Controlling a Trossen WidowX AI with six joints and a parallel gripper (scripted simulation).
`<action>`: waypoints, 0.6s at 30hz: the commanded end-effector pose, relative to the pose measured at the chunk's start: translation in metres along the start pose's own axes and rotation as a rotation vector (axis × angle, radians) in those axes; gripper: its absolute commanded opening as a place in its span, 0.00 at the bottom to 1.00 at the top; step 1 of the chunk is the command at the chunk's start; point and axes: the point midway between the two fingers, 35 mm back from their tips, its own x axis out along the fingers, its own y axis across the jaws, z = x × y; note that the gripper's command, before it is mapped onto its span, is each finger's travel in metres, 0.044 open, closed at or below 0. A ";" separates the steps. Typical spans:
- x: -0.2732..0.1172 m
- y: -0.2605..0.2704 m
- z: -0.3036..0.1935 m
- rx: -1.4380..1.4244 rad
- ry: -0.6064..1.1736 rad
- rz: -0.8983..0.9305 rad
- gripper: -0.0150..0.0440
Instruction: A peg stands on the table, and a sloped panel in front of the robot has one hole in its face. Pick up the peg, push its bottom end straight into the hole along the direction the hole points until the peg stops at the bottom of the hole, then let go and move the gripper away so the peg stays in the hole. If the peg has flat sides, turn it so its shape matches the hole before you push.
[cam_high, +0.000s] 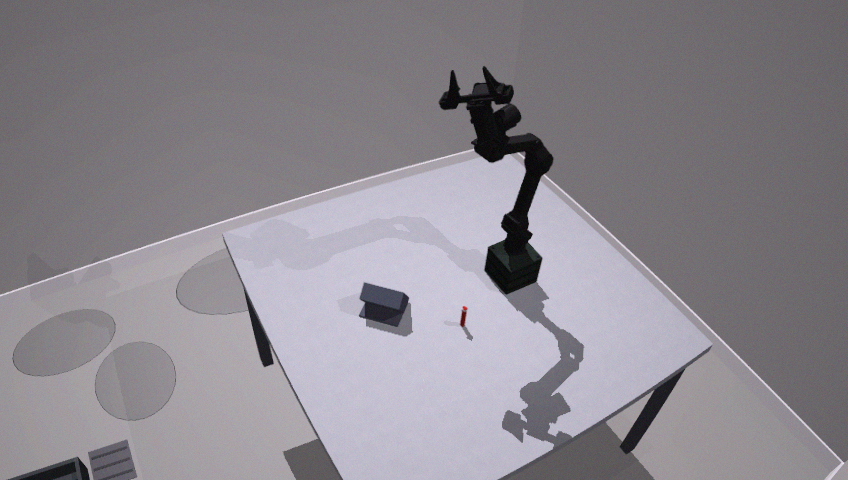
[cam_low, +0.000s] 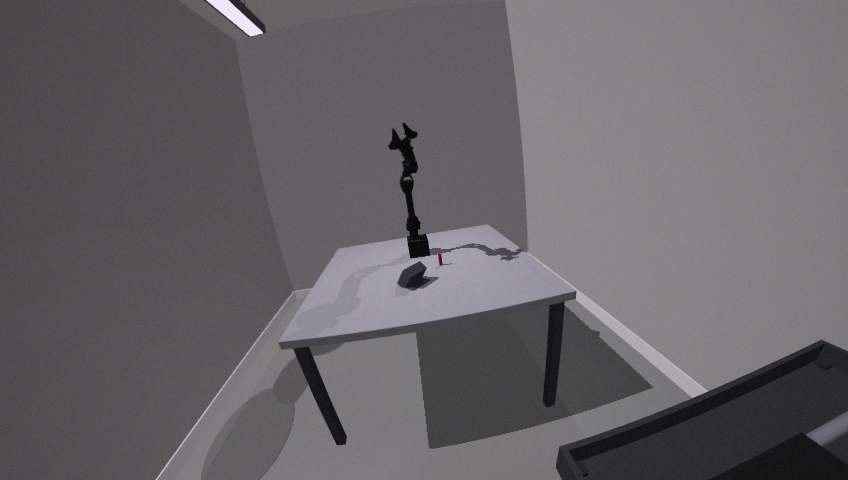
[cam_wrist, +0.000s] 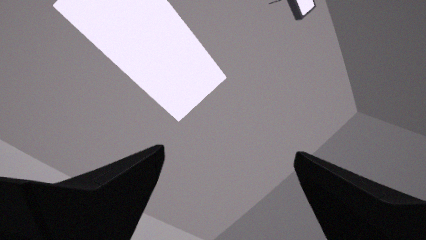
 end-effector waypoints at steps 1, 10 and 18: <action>0.000 -0.001 -0.001 -0.004 0.003 -0.002 0.98; -0.018 -0.033 -0.054 -0.229 0.199 -0.079 1.00; -0.049 -0.071 -0.111 -0.455 0.444 -0.136 1.00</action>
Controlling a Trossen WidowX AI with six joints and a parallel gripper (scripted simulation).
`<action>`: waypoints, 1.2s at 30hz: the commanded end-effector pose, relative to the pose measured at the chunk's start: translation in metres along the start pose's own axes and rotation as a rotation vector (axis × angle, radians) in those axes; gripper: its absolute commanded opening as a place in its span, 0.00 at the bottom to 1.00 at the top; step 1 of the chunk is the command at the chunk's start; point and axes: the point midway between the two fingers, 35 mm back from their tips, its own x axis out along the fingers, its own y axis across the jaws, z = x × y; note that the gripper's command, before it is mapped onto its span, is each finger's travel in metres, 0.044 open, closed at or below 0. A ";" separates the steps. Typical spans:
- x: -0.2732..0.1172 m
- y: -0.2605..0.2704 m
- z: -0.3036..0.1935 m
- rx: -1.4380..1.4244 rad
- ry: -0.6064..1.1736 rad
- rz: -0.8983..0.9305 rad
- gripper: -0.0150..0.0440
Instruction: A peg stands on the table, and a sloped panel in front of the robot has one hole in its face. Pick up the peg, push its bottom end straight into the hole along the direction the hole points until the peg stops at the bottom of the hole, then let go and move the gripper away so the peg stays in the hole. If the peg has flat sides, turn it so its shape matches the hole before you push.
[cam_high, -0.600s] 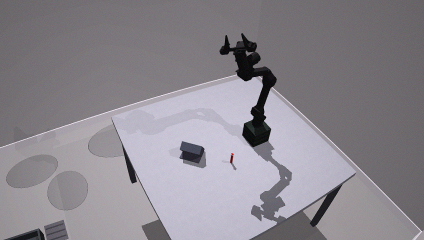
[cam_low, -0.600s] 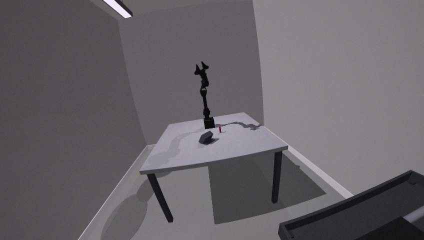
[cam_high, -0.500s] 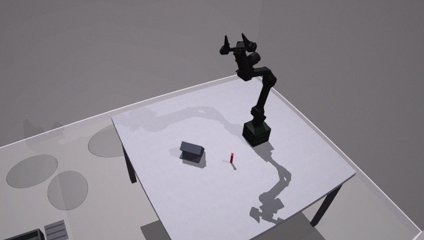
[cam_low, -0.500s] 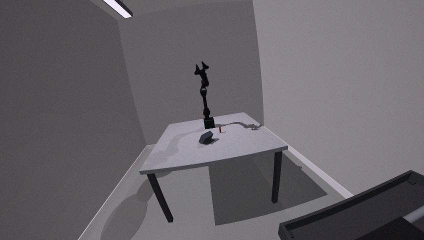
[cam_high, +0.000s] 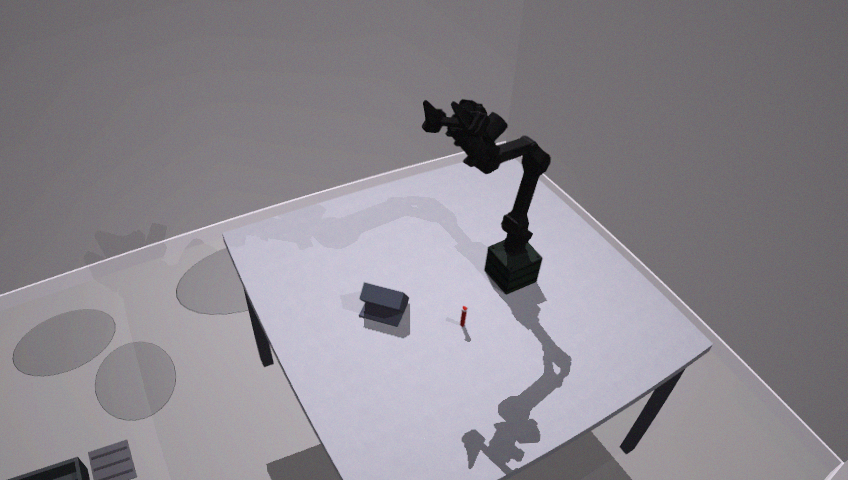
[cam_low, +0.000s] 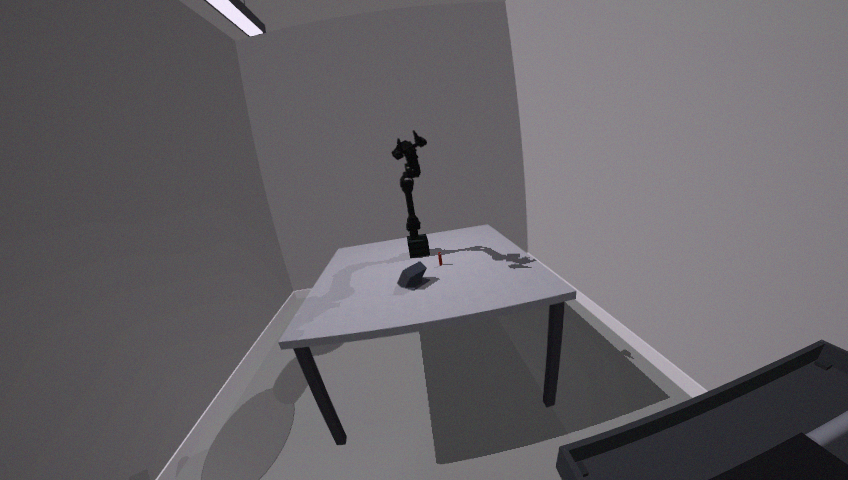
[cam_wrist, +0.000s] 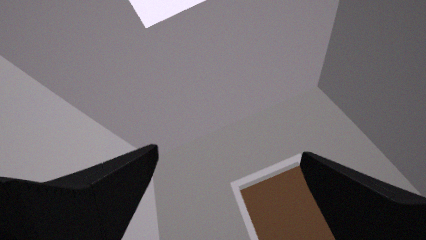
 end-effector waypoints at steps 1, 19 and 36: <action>-0.007 -0.009 -0.043 -0.120 0.137 -0.016 1.00; -0.078 -0.042 -0.196 -0.597 0.706 0.072 1.00; -0.190 -0.068 -0.295 -0.975 1.203 0.400 1.00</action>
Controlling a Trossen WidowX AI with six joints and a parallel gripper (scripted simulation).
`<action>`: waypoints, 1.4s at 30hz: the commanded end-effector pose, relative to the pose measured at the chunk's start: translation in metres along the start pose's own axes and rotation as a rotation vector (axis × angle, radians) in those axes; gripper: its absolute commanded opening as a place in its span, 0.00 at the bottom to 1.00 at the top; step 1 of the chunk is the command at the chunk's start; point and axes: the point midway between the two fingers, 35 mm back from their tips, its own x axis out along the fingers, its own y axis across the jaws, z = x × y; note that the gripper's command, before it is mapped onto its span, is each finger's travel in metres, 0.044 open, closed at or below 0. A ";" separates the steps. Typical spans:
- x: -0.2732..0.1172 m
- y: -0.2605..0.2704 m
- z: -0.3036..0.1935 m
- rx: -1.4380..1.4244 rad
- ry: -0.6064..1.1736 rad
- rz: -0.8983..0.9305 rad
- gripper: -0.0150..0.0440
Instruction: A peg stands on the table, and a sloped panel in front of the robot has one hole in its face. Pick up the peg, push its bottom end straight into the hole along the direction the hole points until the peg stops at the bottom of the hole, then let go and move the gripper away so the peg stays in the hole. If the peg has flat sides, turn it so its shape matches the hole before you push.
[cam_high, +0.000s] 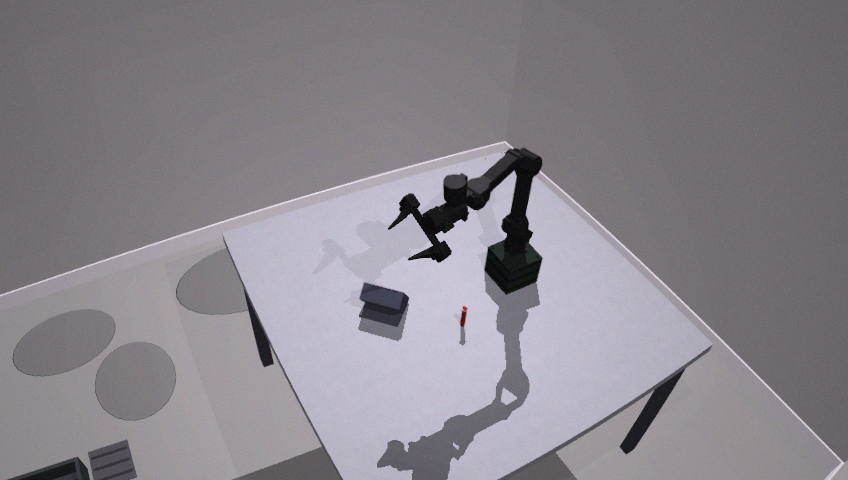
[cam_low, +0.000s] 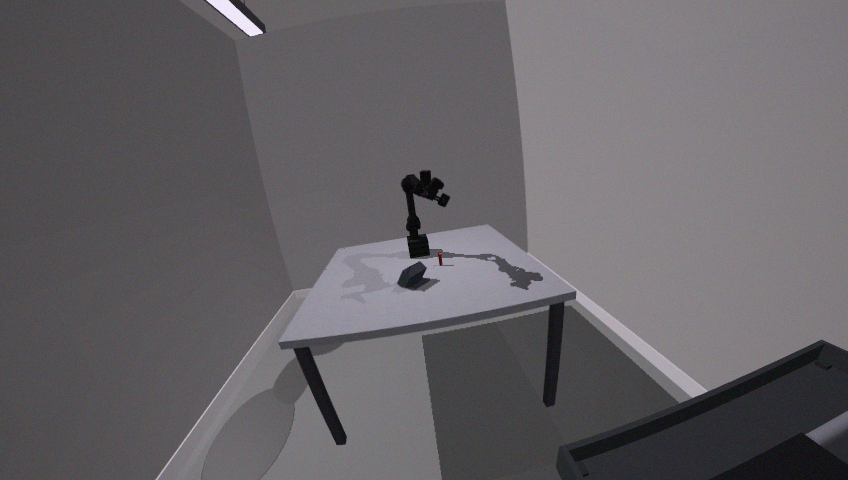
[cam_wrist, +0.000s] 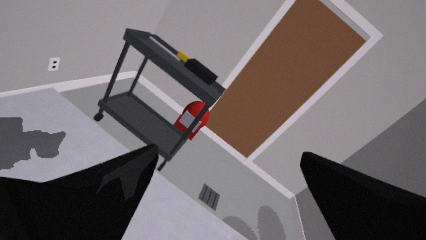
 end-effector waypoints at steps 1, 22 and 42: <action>0.004 0.029 -0.031 -0.119 0.097 0.099 1.00; -0.044 0.153 -0.163 -0.700 0.404 0.714 1.00; -0.150 0.211 -0.253 -1.112 0.448 1.428 1.00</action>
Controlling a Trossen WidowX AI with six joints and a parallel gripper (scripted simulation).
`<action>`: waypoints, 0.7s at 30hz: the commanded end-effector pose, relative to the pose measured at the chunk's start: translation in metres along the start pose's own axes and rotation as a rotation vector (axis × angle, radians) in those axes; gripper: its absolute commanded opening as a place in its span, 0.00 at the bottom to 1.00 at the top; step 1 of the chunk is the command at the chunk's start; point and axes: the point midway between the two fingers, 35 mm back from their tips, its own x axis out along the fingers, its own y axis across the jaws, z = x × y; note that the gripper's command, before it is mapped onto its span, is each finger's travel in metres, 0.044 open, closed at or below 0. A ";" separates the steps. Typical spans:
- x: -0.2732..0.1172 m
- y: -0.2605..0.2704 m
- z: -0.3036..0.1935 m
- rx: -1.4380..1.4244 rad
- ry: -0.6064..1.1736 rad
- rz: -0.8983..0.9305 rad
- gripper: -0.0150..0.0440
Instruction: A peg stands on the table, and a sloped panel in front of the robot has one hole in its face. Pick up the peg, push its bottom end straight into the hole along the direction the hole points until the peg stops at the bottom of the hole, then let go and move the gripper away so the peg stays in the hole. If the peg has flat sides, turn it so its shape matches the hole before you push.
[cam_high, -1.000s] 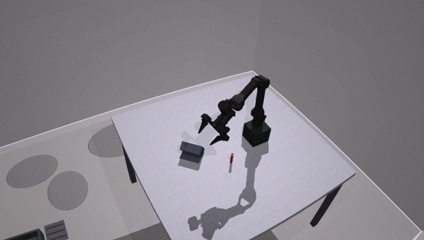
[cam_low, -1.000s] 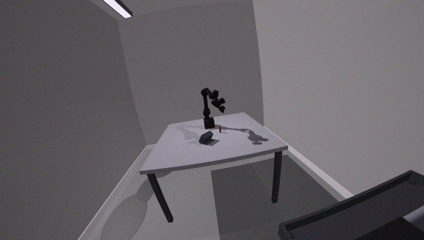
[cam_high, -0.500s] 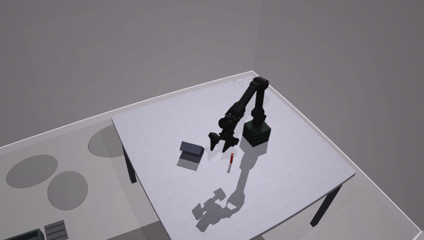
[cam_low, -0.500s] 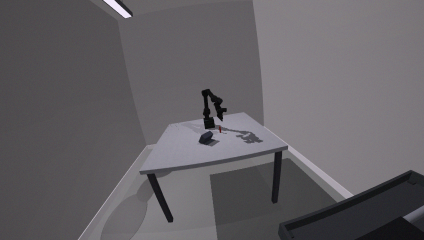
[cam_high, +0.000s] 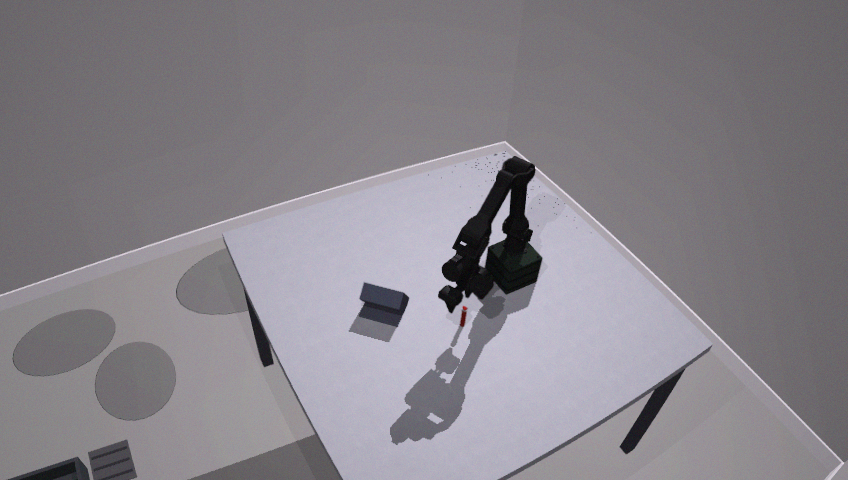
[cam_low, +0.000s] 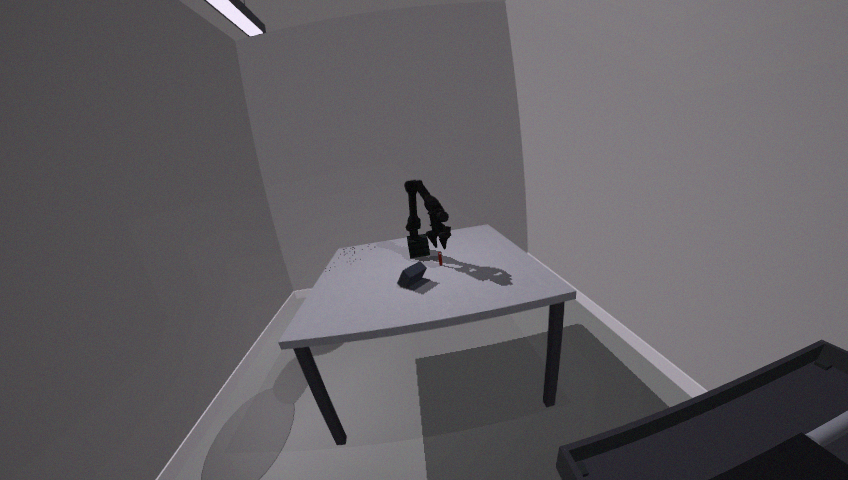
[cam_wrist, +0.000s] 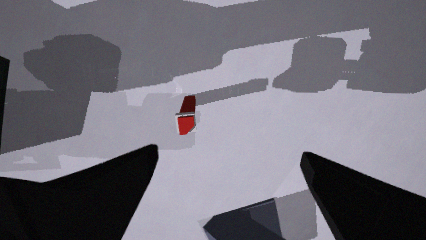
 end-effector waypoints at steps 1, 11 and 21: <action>0.010 0.027 0.005 -0.096 -0.022 0.115 1.00; 0.012 0.027 0.006 -0.100 -0.023 0.120 1.00; 0.027 0.027 0.006 -0.100 -0.023 0.120 1.00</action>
